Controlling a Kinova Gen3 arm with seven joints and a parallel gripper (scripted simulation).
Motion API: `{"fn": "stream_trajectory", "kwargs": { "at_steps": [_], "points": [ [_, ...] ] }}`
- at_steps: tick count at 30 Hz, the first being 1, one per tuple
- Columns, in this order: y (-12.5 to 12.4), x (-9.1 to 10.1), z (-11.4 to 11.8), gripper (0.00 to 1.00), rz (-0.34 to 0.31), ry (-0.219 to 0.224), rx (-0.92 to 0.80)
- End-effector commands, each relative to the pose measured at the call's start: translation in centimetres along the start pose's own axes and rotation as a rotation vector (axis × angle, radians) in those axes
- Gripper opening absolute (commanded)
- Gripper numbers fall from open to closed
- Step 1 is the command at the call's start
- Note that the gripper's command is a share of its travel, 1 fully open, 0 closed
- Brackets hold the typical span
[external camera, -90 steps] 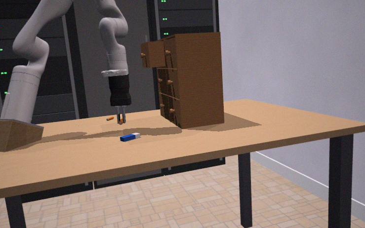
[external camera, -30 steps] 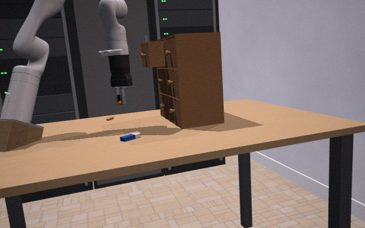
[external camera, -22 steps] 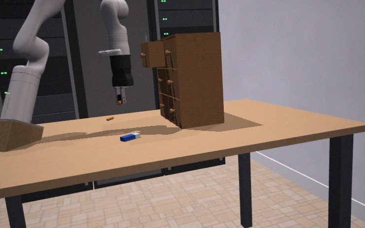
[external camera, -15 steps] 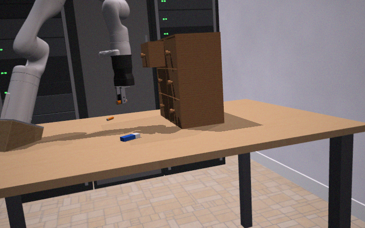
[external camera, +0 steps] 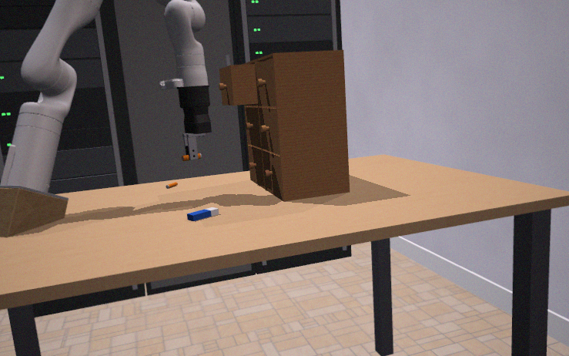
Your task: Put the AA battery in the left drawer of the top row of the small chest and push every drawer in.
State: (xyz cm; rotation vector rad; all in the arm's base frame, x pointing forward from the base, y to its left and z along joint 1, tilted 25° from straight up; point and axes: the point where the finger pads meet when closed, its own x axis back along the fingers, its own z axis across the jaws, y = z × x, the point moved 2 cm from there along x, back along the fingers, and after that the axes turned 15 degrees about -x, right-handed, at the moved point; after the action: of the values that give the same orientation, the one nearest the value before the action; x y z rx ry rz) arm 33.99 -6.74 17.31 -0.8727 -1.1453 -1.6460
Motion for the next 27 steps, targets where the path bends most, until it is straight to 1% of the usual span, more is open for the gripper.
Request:
{"fn": "stream_trajectory", "kwargs": {
  "at_steps": [1, 5, 7, 16, 27],
  "points": [
    [0.5, 0.2, 1.2, 0.31, 0.004, -0.002, -0.07],
    [0.8, 0.2, 2.0, 0.31, 0.003, 0.0, -0.154],
    [0.8, 0.2, 2.0, 0.31, 0.003, 0.0, -0.154],
    [1.1, 0.2, 3.3, 0.31, 0.003, 0.002, -0.279],
    [1.1, 0.2, 3.6, 0.31, 0.004, 0.003, -0.304]
  ]
}}
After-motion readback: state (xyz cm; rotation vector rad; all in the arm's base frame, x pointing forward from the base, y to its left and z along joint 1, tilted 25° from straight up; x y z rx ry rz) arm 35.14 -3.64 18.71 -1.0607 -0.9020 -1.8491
